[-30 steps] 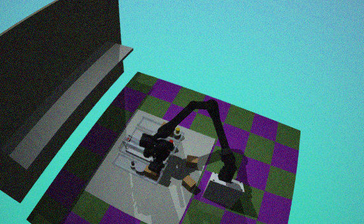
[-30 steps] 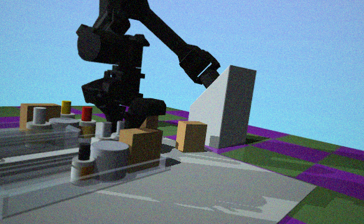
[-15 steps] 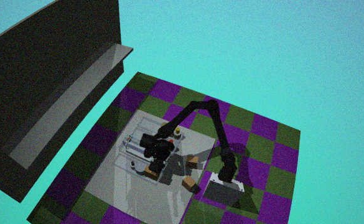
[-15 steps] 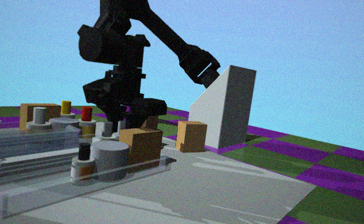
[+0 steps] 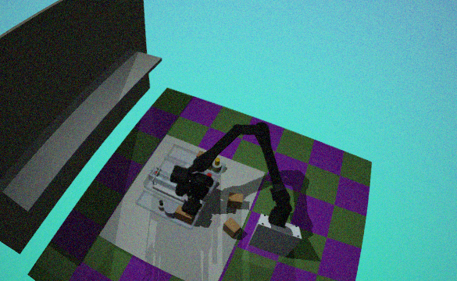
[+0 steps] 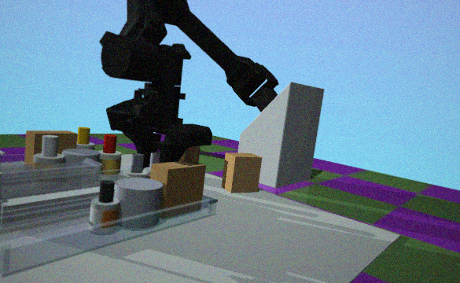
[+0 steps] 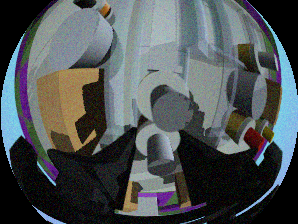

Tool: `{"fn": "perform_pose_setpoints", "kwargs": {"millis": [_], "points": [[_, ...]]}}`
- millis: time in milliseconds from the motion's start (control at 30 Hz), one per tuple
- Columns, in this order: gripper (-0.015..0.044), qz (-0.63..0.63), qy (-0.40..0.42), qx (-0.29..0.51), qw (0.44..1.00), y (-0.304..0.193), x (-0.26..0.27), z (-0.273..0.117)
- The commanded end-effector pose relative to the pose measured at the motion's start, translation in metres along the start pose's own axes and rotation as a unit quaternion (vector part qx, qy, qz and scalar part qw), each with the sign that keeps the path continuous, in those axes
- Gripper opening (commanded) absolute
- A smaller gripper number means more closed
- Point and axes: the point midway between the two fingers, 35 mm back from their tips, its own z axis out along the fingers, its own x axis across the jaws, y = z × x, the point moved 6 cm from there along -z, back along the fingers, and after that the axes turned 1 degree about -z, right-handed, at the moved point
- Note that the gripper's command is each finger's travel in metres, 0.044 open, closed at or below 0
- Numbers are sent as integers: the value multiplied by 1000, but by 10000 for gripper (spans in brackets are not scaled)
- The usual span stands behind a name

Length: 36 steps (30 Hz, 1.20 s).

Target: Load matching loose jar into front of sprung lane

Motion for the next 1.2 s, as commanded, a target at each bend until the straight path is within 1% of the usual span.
{"fn": "perform_pose_setpoints", "kwargs": {"millis": [0, 833, 1167], "points": [[0, 3, -2, -3, 1000, 0, -1, 0], [0, 3, -2, -3, 1000, -3, 0, 0], [263, 3, -2, -3, 1000, -2, 1, 0]]}}
